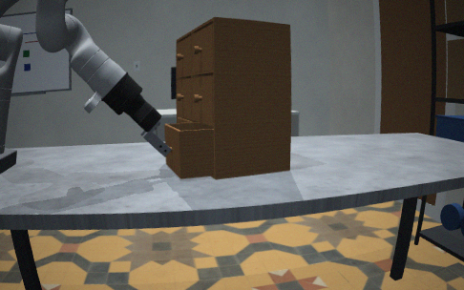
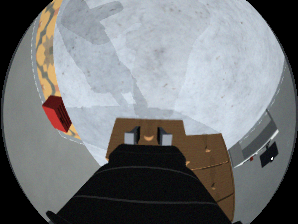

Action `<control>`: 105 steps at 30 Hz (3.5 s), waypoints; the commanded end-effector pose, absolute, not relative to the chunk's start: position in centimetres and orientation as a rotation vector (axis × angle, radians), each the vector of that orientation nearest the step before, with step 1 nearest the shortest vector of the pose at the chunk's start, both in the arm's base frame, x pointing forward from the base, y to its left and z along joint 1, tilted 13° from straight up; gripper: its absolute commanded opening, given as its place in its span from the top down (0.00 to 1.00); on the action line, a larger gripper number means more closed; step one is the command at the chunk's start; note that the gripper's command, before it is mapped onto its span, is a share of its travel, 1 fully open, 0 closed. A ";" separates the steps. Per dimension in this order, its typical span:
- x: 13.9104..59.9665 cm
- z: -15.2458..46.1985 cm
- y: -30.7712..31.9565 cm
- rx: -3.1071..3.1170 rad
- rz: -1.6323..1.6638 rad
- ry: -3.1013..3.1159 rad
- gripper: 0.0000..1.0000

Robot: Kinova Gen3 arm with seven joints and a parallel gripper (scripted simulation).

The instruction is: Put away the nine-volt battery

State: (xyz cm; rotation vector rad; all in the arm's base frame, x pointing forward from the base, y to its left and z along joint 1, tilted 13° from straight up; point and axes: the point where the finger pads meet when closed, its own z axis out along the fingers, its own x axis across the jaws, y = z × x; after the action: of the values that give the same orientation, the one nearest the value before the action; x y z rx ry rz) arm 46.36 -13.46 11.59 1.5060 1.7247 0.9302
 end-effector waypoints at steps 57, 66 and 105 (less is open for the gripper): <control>46.6 11.7 -13.4 1.502 0.931 1.725 0.63; 46.6 11.7 -13.4 1.502 0.931 1.725 0.63; 46.7 11.8 -13.4 1.502 0.931 1.725 0.63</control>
State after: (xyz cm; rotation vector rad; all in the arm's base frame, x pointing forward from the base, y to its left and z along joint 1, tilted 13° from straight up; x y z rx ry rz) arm 46.66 -13.38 11.68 1.5042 1.7259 0.9304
